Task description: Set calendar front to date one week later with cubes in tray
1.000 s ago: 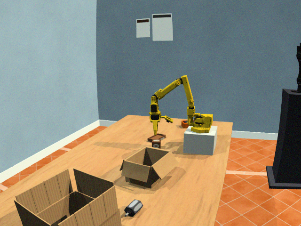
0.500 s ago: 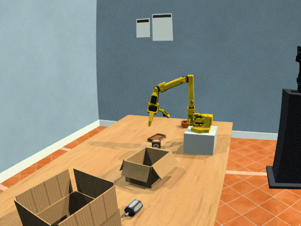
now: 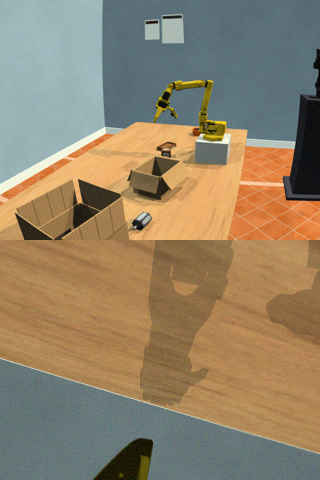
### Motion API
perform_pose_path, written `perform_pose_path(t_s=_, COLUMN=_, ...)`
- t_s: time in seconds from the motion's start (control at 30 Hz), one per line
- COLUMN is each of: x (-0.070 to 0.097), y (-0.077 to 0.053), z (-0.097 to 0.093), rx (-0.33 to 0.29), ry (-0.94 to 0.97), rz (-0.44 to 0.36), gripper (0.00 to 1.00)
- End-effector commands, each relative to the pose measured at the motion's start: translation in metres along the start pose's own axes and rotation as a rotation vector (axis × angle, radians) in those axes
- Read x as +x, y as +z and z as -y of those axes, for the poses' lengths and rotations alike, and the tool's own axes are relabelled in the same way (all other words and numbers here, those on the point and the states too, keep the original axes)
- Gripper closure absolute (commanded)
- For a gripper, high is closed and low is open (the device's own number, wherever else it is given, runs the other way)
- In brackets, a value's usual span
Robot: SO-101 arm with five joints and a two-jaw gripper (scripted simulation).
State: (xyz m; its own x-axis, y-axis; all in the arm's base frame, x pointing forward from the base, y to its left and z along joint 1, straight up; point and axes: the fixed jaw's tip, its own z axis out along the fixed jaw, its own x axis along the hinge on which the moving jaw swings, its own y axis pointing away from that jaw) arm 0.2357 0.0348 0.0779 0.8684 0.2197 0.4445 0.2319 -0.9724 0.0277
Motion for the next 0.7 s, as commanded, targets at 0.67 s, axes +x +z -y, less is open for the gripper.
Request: perform_pose_path(t_s=0.67, x=-0.001, y=0.013, z=-0.004, rx=-0.008, ry=-0.002, rz=-0.019, gripper=0.65)
